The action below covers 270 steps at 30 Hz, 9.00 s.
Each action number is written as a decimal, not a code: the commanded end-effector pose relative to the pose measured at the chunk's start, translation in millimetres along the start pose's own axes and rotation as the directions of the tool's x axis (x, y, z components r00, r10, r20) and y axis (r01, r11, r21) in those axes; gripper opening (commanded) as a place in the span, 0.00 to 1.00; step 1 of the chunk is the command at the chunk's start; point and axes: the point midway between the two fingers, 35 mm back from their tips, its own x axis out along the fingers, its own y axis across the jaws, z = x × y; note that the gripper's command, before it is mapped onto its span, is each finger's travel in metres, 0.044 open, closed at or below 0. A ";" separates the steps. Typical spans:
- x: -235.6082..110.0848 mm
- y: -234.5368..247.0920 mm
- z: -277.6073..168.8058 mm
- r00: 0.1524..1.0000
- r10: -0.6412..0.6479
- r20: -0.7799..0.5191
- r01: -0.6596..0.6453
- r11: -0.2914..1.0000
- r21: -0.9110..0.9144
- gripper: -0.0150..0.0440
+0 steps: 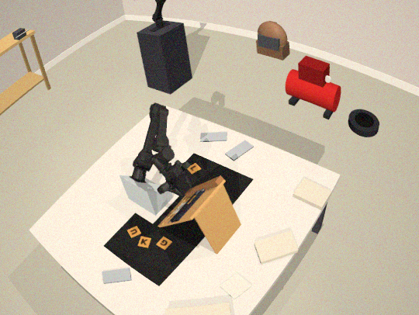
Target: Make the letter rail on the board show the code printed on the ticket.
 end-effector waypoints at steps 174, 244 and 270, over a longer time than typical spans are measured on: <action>35.2 -18.8 27.4 0.771 -0.003 -0.636 -0.006 1.000 -0.012 0.25; -132.8 -53.7 4.4 0.999 0.034 0.004 -0.006 0.297 -0.955 0.83; -65.5 -200.5 -103.6 0.876 -0.010 -0.483 0.372 0.653 0.660 0.83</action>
